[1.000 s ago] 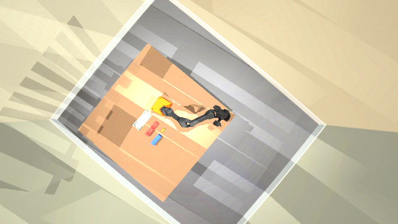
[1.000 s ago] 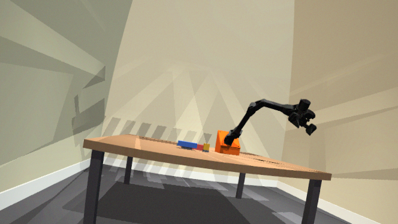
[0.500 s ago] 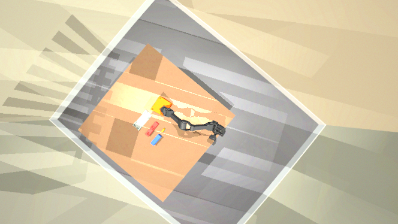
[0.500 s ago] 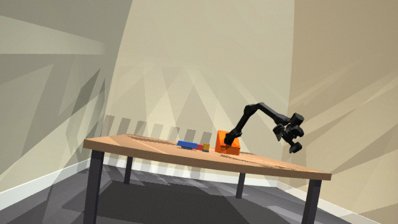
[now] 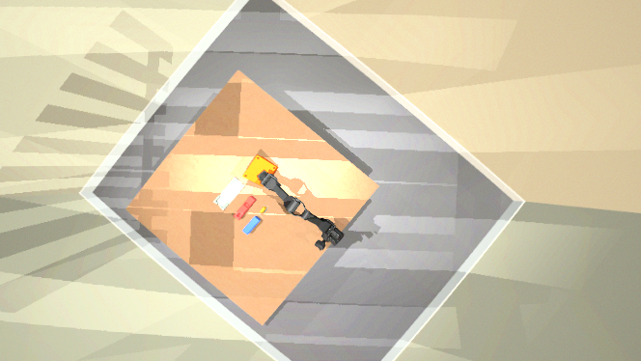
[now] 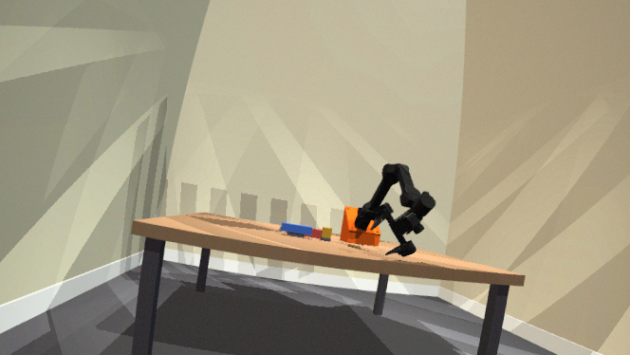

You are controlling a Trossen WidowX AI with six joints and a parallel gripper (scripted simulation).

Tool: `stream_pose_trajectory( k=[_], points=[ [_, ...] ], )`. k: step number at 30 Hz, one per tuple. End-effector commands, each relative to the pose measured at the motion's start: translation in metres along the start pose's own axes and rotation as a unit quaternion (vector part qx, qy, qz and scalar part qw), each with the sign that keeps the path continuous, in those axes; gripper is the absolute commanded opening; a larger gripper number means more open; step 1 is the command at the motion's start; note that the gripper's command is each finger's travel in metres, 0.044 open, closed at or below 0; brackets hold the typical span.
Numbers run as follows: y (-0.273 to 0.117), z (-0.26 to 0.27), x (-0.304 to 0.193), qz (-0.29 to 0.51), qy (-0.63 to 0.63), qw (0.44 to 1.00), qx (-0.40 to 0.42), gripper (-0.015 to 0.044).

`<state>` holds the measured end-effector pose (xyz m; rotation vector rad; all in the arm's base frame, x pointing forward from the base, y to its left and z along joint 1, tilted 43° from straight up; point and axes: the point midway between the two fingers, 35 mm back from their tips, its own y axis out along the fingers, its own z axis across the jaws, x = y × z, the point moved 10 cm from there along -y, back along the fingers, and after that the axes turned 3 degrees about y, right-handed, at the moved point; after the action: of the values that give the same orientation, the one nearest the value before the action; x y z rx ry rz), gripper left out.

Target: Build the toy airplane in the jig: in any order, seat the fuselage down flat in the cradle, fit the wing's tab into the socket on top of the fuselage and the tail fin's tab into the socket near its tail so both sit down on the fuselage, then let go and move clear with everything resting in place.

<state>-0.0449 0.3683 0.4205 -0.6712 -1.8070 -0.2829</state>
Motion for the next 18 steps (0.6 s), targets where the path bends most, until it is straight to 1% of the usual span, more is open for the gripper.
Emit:
stream_pose_trajectory(
  k=[1,6,12,15,18],
  points=[
    [0.022,-0.026,-0.011,0.021,-0.009,0.999,-0.023,0.0440],
    [0.053,-0.053,-0.036,0.067,-0.031,0.997,-0.034,0.0440],
    [0.100,-0.112,-0.096,0.172,-0.053,0.983,-0.037,0.0440],
    [0.114,-0.145,-0.129,0.227,-0.049,0.972,-0.034,0.0440],
    [0.121,-0.180,-0.161,0.285,-0.031,0.958,-0.035,0.0440]
  ],
)
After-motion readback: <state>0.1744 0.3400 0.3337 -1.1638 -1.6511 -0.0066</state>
